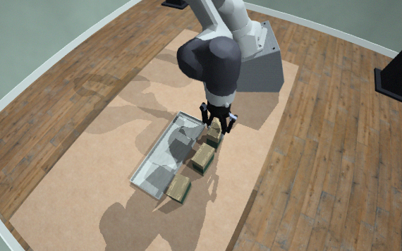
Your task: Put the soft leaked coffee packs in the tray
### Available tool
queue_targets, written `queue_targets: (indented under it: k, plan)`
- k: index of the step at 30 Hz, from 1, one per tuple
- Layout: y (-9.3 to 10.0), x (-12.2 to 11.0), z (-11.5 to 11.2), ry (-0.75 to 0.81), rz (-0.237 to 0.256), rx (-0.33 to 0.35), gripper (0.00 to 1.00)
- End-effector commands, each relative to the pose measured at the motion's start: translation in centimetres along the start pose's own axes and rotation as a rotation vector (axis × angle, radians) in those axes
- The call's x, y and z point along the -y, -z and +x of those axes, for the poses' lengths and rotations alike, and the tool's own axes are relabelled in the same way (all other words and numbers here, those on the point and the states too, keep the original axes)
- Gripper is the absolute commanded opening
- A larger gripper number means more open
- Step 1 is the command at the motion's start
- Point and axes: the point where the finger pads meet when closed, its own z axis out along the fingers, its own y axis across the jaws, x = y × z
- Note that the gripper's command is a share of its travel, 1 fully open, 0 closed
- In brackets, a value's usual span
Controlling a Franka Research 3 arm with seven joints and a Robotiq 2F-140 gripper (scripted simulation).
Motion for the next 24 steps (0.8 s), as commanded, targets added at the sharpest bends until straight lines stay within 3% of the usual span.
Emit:
queue_targets:
  k: [1, 3, 4, 24]
  plan:
    - [-0.09, 0.02, 0.04, -0.005, 0.001, -0.001, 0.24]
    - [-0.09, 0.02, 0.04, -0.005, 0.001, -0.001, 0.24]
    - [-0.09, 0.02, 0.04, -0.005, 0.001, -0.001, 0.55]
    - [-0.09, 0.02, 0.04, -0.005, 0.001, -0.001, 0.55]
